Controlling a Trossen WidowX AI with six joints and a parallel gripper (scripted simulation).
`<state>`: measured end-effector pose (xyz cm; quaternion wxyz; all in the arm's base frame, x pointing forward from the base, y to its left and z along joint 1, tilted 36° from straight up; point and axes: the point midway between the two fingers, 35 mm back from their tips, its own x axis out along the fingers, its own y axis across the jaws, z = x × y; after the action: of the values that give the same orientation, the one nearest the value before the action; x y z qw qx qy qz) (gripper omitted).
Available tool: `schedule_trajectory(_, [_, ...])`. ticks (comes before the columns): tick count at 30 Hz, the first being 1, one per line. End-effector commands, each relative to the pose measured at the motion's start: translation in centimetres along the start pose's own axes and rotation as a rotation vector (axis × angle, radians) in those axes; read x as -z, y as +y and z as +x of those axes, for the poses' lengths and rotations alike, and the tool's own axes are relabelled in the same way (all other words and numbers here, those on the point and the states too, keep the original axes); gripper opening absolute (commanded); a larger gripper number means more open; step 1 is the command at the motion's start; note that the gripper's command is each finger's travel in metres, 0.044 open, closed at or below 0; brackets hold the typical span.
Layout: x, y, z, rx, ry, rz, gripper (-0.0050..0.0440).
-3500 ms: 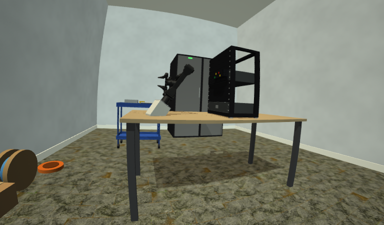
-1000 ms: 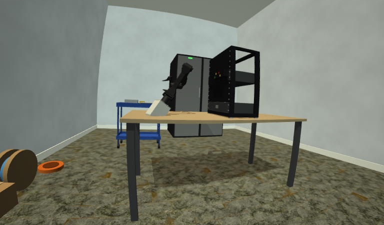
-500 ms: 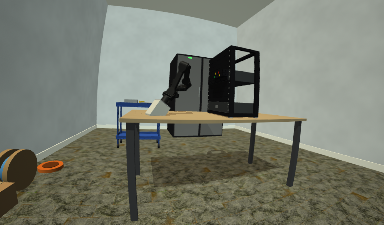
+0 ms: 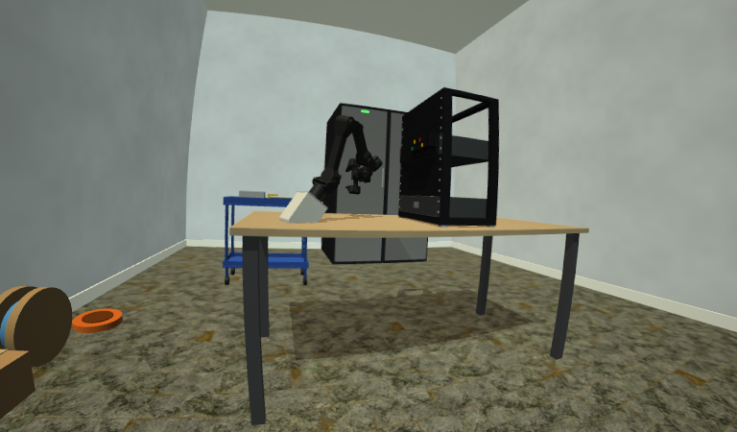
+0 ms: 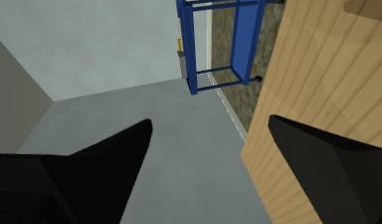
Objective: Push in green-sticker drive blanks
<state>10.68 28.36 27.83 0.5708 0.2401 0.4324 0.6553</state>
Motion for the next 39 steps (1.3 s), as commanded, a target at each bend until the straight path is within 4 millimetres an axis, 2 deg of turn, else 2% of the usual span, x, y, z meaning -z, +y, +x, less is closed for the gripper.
schedule_trajectory(1, [-2.5, -0.2, -2.5, 0.015, -0.137, 0.037, 0.044])
schedule_trajectory(3, [-3.7, -0.7, -3.9, 0.029, -0.209, 0.072, 0.044])
schedule_trajectory(4, [-3.7, -0.7, -3.9, 0.029, -0.209, 0.072, 0.044])
schedule_trajectory(8, [-5.9, -1.5, -7.1, 0.049, -0.359, 0.14, 0.044])
schedule_trajectory(9, [-5.9, -1.5, -7.1, 0.049, -0.359, 0.14, 0.044])
schedule_trajectory(12, [-7.3, -2.0, -9.8, 0.057, -0.473, 0.186, 0.044])
schedule_trajectory(14, [-7.3, -2.0, -9.8, 0.057, -0.473, 0.186, 0.044])
schedule_trajectory(21, [-9.4, -2.4, -16.3, 0.058, -0.74, 0.275, 0.044])
schedule_trajectory(22, [-9.4, -2.4, -16.3, 0.058, -0.74, 0.275, 0.044])
schedule_trajectory(29, [-9.8, -1.9, -22.8, 0.033, -0.995, 0.331, 0.044])
schedule_trajectory(31, [-9.8, -1.9, -22.8, 0.033, -0.995, 0.331, 0.044])
schedule_trajectory(39, [-8.5, -0.4, -29.1, -0.017, -1.257, 0.352, 0.044])
